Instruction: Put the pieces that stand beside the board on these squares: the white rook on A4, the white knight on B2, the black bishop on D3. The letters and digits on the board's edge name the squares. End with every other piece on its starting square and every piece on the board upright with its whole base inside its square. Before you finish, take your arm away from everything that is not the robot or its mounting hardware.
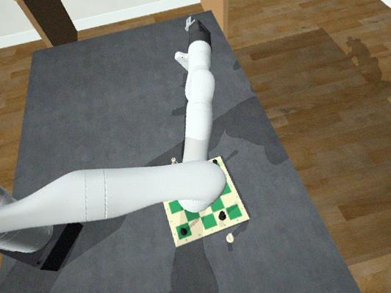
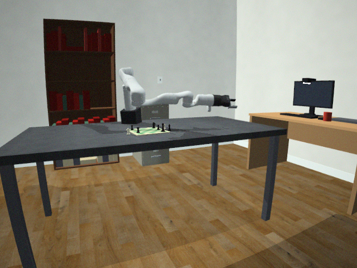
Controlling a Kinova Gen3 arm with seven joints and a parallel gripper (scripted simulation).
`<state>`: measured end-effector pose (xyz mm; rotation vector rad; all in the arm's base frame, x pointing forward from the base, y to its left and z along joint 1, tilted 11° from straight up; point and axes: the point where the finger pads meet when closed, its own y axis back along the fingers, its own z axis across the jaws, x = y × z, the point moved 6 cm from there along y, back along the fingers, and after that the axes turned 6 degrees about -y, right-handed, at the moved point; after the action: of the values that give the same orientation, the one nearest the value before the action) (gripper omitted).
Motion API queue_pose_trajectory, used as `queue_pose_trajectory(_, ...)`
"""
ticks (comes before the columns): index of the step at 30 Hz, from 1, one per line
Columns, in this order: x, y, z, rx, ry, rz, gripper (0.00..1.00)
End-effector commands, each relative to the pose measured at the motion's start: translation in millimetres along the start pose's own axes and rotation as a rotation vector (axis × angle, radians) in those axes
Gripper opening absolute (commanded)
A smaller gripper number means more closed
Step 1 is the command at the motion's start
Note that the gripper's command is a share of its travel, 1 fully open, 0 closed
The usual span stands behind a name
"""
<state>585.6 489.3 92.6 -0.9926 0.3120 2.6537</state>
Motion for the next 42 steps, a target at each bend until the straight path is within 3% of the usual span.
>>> queue_pose_trajectory(1,-5.9,3.0,4.6,0.004,0.021,0.013,1.0)
queue_pose_trajectory(10,-4.2,19.4,2.1,0.05,0.051,0.091,1.0)
queue_pose_trajectory(19,3.2,51.2,2.2,0.143,0.128,0.284,1.0)
queue_pose_trajectory(21,3.2,51.2,2.2,0.143,0.128,0.284,1.0)
queue_pose_trajectory(28,10.0,86.2,1.7,0.253,0.213,0.498,1.0)
queue_pose_trajectory(36,25.5,130.9,1.7,0.41,0.336,0.81,1.0)
queue_pose_trajectory(38,25.5,130.9,1.7,0.41,0.336,0.81,1.0)
queue_pose_trajectory(41,33.5,148.2,1.5,0.475,0.388,0.939,1.0)
queue_pose_trajectory(42,33.5,148.2,1.5,0.475,0.388,0.939,1.0)
